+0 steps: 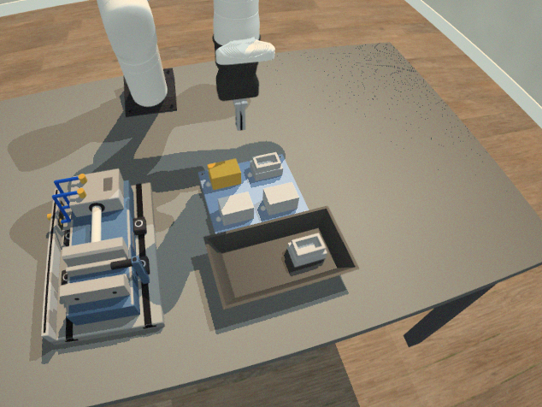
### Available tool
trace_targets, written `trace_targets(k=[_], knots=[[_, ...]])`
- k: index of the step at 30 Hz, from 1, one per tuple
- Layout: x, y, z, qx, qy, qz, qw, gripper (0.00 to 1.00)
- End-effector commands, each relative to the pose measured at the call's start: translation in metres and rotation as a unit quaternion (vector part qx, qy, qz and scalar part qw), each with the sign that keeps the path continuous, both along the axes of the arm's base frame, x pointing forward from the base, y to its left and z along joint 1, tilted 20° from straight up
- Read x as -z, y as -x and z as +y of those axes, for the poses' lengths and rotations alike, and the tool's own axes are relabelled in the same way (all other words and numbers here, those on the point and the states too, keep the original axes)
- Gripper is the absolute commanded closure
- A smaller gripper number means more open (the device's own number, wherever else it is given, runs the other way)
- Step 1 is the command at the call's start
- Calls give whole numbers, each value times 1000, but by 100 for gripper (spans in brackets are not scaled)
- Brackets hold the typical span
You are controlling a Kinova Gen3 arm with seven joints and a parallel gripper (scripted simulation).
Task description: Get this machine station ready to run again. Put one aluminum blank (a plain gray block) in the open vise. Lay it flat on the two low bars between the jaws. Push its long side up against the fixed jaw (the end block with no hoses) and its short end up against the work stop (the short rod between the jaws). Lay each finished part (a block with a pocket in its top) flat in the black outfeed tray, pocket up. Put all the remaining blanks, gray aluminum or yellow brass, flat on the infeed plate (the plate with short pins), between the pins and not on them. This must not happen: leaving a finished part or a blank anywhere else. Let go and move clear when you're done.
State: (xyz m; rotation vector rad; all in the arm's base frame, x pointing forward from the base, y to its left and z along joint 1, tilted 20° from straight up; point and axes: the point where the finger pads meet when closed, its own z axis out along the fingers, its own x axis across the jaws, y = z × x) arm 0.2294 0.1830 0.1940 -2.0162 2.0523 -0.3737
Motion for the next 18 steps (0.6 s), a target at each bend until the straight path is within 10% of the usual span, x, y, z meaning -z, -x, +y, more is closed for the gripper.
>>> trace_targets(k=[1,18], knots=[[-1,0,0,-1,-1,0,1000,100],[-26,9,1,-1,-1,0,1000,100]])
